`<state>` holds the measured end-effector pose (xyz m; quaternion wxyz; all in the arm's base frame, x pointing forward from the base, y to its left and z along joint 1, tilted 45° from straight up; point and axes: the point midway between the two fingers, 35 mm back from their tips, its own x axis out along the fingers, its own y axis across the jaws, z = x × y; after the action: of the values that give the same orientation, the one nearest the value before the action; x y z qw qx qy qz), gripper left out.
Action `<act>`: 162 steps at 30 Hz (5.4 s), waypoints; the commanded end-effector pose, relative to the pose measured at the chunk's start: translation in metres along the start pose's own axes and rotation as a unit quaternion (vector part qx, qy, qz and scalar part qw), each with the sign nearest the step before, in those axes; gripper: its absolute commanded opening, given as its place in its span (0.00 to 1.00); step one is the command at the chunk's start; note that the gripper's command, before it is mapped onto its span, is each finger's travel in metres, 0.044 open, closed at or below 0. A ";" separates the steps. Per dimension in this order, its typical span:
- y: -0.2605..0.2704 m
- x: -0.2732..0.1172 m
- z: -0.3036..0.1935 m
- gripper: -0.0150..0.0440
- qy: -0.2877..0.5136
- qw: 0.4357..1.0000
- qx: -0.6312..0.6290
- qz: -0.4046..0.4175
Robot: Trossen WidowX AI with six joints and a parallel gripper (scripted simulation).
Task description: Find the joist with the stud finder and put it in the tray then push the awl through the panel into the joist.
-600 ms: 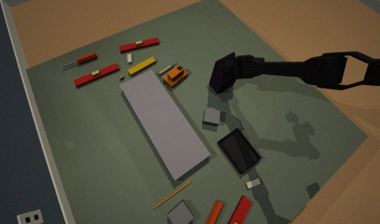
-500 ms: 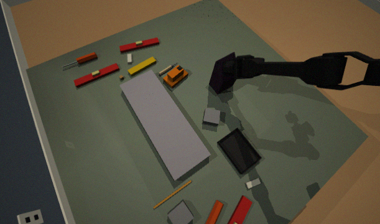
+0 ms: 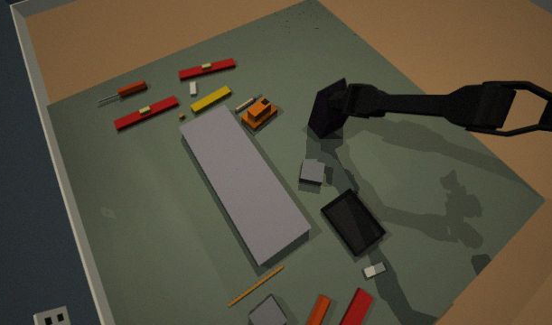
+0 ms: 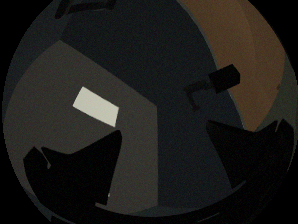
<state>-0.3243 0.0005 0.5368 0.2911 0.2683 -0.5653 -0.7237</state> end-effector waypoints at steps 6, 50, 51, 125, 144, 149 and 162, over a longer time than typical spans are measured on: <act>-0.053 -0.085 0.083 1.00 -0.183 0.981 -0.016 -0.068; -0.237 -0.603 -0.065 1.00 -0.663 0.605 0.036 -0.438; -0.242 -0.611 -0.078 1.00 -0.667 0.595 0.042 -0.445; -0.580 -0.278 -0.571 1.00 -0.810 0.305 0.322 -0.385; -0.604 -0.289 -0.562 1.00 -0.810 0.304 0.322 -0.385; -0.610 -0.292 -0.558 1.00 -0.810 0.304 0.321 -0.385; -0.622 -0.297 -0.552 0.91 -0.810 0.305 0.321 -0.385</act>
<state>0.2034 -0.0330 -0.1694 -0.7343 -0.1902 -0.5370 -0.3691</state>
